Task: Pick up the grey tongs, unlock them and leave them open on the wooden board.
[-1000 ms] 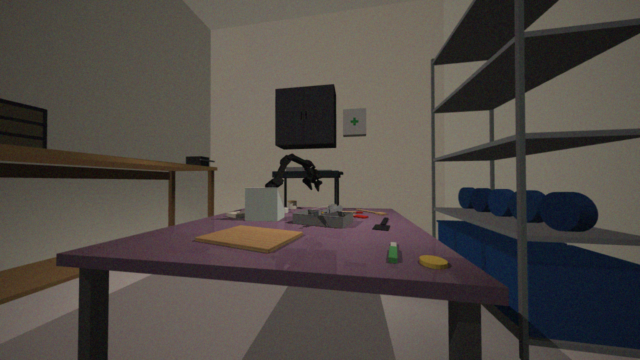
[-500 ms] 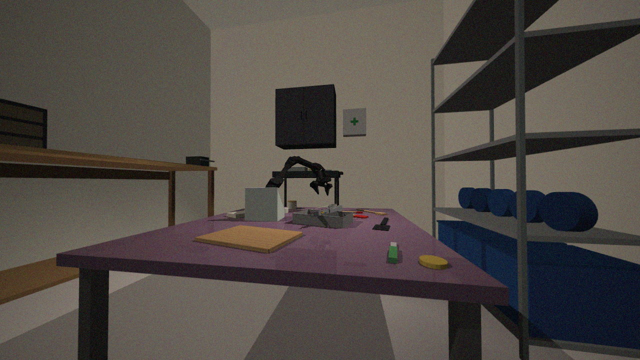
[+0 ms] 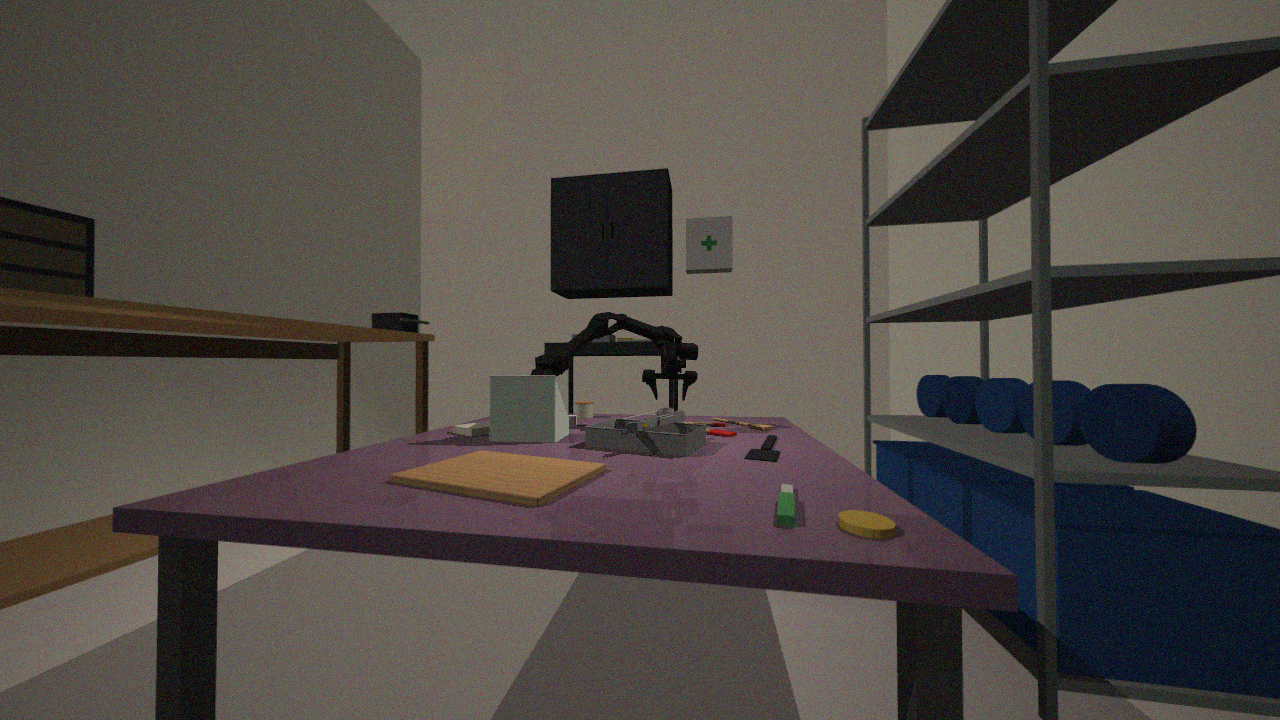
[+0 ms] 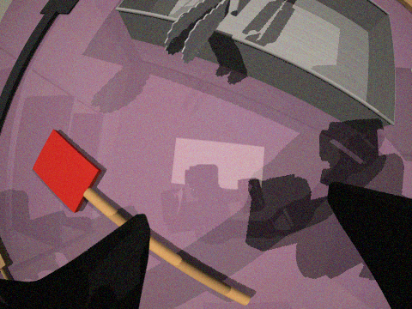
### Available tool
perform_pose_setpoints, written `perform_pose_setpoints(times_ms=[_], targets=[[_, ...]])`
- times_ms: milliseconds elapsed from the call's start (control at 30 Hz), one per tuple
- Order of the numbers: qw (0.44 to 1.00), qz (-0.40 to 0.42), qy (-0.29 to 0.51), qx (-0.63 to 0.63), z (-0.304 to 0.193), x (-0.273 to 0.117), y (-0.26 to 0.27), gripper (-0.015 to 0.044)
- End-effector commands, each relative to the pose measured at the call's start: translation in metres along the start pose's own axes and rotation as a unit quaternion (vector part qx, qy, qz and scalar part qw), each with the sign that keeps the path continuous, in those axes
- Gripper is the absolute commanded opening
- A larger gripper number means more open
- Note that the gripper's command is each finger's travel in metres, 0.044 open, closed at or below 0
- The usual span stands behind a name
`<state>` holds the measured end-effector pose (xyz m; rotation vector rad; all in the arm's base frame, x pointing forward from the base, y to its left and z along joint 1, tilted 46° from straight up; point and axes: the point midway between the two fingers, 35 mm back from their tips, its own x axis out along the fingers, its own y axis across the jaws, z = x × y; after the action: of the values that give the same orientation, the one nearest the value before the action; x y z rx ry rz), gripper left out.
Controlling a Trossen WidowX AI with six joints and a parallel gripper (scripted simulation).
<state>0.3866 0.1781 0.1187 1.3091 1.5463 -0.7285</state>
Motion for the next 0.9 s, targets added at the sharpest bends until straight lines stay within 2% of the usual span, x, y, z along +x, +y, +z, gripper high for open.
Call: perform_pose_setpoints(times_ms=[0, 167, 367, 867], targets=[[0.994, -0.019, 0.039, 0.097, 0.061, 0.028, -0.002, 0.0440], [0.974, -0.038, 0.087, 0.207, 0.120, 0.056, -0.015, 0.0440], [0.917, -0.057, 0.175, 0.355, 0.180, 0.090, -0.042, 0.0440], [0.908, -0.058, 0.185, 0.370, 0.191, 0.096, -0.055, 0.0440]])
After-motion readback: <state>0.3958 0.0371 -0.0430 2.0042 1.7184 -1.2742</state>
